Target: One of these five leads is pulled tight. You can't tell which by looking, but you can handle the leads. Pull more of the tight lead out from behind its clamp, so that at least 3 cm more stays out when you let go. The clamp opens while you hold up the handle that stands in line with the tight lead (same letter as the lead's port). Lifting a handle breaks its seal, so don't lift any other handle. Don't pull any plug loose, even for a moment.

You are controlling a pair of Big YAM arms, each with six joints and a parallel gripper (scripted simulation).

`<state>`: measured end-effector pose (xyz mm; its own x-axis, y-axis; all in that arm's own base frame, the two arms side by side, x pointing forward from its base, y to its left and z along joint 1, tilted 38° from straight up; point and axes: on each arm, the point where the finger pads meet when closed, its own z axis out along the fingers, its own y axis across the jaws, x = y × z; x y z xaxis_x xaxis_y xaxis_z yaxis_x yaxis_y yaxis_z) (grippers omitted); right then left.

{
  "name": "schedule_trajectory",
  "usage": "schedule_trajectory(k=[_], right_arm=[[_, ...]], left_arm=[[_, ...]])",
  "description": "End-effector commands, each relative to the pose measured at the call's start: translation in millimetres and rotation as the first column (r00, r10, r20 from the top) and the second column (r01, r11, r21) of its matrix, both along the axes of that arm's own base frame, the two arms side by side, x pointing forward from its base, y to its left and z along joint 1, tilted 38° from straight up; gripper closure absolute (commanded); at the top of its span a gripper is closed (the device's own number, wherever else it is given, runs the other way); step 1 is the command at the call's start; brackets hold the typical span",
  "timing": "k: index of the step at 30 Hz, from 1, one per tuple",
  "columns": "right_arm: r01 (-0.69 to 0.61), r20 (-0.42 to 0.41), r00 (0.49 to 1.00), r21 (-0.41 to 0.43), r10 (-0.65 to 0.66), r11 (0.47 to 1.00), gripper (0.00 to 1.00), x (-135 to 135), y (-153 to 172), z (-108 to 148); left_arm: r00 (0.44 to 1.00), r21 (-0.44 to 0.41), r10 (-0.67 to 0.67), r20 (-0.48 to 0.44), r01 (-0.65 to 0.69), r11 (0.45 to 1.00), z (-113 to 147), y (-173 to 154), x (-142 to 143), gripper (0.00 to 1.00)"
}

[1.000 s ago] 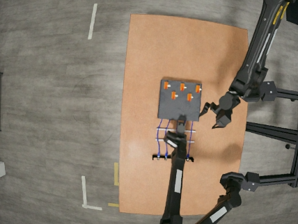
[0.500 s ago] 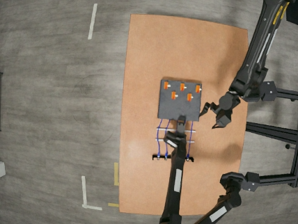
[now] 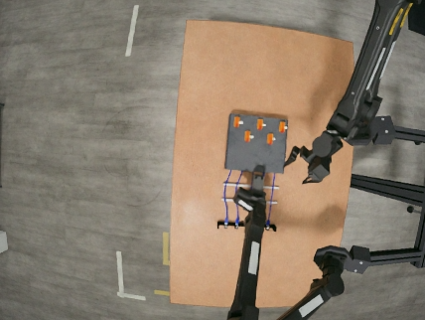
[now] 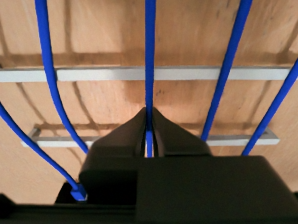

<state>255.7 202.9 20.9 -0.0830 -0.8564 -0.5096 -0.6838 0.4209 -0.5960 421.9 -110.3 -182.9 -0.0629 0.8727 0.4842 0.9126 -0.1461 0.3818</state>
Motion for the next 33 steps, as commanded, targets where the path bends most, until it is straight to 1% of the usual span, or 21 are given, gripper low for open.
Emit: schedule_trajectory(k=[1,6,9,15,18,19,20,31,33], right_arm=[[-0.006,0.014,1.000,0.011,0.006,1.000,0.00,6,8,7],[-0.006,0.014,1.000,0.011,0.006,1.000,0.00,6,8,7],[-0.006,0.014,1.000,0.011,0.006,1.000,0.00,6,8,7],[-0.006,0.014,1.000,0.011,0.006,1.000,0.00,6,8,7],[-0.006,0.014,1.000,0.011,0.006,1.000,0.00,6,8,7],[-0.006,0.014,1.000,0.011,0.006,1.000,0.00,6,8,7],[-0.006,0.014,1.000,0.011,0.006,1.000,0.00,6,8,7],[-0.006,0.014,1.000,0.011,0.006,1.000,0.00,6,8,7],[-0.006,0.014,1.000,0.011,0.006,1.000,0.00,6,8,7]], left_arm=[[0.998,-0.023,-0.041,0.039,0.042,0.999,15,-21,9,1.00],[0.998,-0.037,-0.036,0.057,0.038,0.999,24,-30,10,1.00],[0.998,-0.031,-0.035,0.046,0.036,0.999,25,-29,6,1.00],[0.998,-0.034,-0.038,0.053,0.040,0.999,34,-36,3,1.00],[0.998,-0.031,-0.034,0.046,0.035,0.999,35,-34,0,1.00],[0.999,-0.019,-0.005,0.032,0.006,1.000,35,-21,-4,1.00],[1.000,-0.011,0.001,0.021,-0.001,1.000,34,-18,-9,1.00],[1.000,-0.009,0.003,0.017,-0.003,1.000,34,-17,-10,1.00],[1.000,-0.009,0.003,0.017,-0.003,1.000,34,-17,-10,0.77]])
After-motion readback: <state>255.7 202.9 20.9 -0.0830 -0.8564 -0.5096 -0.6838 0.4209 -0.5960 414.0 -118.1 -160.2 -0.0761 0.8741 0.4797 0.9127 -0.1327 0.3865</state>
